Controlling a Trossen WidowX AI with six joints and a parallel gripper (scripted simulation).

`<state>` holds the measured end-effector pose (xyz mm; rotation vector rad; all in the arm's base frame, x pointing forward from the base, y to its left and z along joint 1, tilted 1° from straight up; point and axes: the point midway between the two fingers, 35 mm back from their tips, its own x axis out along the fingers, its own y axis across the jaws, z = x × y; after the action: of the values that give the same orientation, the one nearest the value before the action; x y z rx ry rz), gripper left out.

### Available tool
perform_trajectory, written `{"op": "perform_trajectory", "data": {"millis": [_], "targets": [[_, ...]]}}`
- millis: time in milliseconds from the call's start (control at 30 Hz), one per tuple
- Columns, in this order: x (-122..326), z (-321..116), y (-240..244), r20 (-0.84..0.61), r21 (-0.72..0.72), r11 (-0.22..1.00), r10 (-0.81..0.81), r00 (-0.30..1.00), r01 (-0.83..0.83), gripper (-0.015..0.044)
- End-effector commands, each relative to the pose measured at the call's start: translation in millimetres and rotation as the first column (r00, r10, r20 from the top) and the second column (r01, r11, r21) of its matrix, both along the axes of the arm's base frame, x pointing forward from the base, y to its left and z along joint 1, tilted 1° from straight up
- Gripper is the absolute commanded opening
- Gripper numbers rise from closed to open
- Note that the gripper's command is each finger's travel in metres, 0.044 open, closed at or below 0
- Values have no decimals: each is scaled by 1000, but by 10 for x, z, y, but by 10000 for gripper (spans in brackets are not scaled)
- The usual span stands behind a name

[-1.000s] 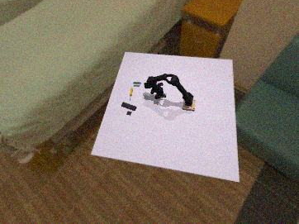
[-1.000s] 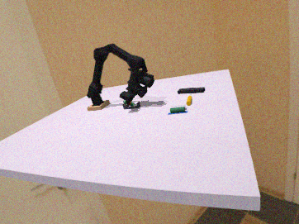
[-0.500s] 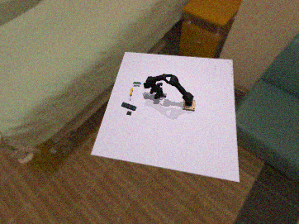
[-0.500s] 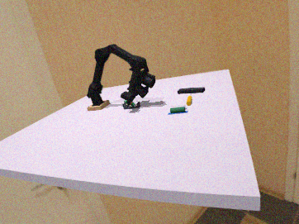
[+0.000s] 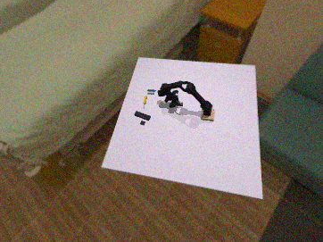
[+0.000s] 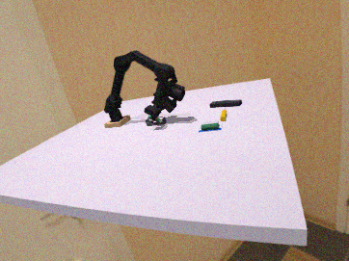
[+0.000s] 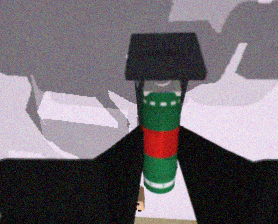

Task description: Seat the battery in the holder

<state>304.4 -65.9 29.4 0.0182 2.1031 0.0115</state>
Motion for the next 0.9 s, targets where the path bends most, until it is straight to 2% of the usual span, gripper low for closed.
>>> {"op": "perform_trajectory", "data": {"millis": [0,867], "targets": [[74,1,0,25,0,1000,-6,1000,6,69],[126,0,1,27,1,1000,-5,1000,5,69]]}}
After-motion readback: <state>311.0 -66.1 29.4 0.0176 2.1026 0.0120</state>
